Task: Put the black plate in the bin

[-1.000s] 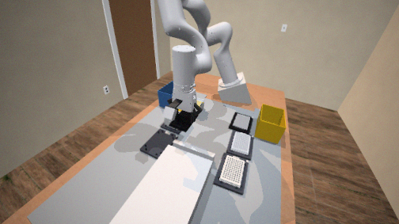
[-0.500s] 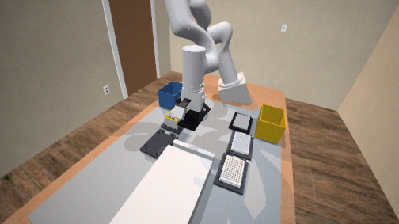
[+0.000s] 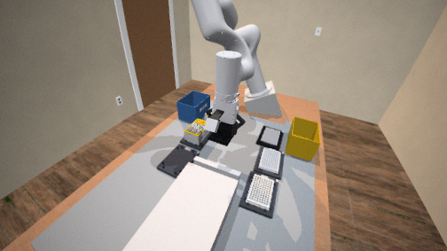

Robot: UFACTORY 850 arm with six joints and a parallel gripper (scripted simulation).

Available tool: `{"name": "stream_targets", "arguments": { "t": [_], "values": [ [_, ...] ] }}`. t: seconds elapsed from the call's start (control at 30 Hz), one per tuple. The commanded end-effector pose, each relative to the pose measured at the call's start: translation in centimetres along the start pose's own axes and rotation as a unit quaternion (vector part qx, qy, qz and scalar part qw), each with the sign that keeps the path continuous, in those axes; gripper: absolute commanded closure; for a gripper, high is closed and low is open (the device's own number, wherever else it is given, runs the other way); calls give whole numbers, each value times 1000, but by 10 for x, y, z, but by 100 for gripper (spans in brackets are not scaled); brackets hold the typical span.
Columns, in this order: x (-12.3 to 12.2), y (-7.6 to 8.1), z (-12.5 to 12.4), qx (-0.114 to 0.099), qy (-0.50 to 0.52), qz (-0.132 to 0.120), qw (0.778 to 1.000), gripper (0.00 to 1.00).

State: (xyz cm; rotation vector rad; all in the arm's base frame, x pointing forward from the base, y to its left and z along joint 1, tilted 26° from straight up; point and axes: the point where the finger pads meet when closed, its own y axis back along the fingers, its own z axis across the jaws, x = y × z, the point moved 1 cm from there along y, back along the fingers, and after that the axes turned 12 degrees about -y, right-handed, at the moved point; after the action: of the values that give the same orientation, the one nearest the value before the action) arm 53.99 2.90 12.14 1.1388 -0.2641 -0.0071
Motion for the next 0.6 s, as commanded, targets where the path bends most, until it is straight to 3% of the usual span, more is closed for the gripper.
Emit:
{"name": "stream_targets", "arguments": {
  "t": [0.0, 0.57],
  "values": [
    [-3, 1, -4, 0, -1, 1, 1000, 100],
    [-32, 1, -31, 0, -1, 1, 1000, 100]
  ]
}}
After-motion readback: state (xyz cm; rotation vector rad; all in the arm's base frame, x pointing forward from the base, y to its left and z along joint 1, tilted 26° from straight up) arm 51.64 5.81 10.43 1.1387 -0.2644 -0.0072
